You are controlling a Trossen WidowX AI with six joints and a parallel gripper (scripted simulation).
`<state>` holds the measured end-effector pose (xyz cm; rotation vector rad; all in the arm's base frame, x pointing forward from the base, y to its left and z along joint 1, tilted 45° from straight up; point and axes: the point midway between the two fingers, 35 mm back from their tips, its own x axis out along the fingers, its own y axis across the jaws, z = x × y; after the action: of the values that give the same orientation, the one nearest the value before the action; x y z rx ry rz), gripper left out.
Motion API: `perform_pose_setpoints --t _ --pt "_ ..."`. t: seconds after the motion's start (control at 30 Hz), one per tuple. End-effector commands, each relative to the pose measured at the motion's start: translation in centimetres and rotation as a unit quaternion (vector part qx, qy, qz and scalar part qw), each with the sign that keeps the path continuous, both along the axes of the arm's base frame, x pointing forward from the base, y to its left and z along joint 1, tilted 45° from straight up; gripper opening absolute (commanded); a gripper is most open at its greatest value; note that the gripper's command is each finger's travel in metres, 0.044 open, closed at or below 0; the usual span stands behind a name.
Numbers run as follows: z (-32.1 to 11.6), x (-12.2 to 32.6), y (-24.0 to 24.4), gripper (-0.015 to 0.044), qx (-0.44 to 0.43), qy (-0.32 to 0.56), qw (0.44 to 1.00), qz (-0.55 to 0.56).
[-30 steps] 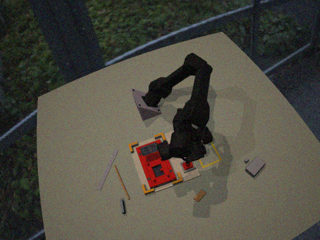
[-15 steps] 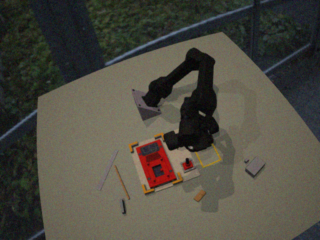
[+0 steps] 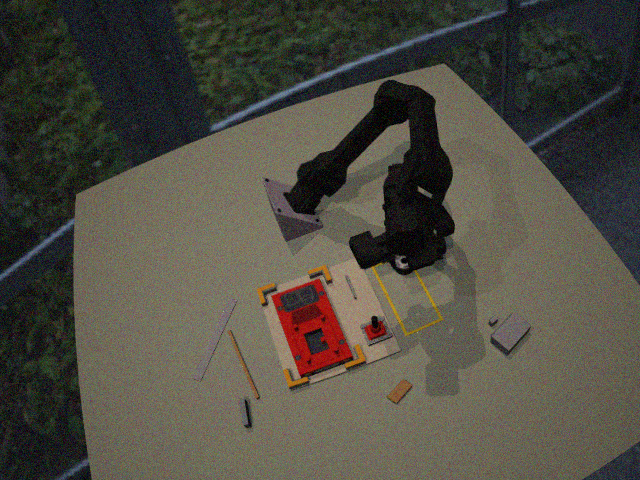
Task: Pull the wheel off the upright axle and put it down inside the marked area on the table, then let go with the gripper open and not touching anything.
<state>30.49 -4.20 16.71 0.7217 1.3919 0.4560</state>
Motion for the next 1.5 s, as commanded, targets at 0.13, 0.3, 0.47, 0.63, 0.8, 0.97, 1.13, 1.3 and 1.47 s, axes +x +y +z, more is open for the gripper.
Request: perform_pose_setpoints --t 0.13,0.3,0.47,0.63,0.8,0.97,1.13,1.3,1.47 --pt "-0.4 -0.3 1.1 0.0000 0.004 0.004 1.000 -0.001" --pt "-1.2 -0.2 1.9 0.0000 0.005 0.004 1.000 -0.001" --pt "-2.4 0.2 2.9 0.0000 0.004 0.004 1.000 -0.002" --pt "-4.1 0.7 4.5 0.0000 0.003 0.004 1.000 -0.002" --pt "-5.8 1.0 6.2 0.0000 0.004 0.003 1.000 -0.002" --pt "-7.1 1.0 7.7 0.0000 0.006 0.003 1.000 -0.001" --pt "-6.9 1.1 7.4 0.0026 0.003 0.002 1.000 0.000" --pt "-6.9 1.1 7.4 0.0158 0.003 0.002 1.000 0.000" --pt "-6.8 1.0 7.2 0.0289 0.003 0.003 1.000 0.000"
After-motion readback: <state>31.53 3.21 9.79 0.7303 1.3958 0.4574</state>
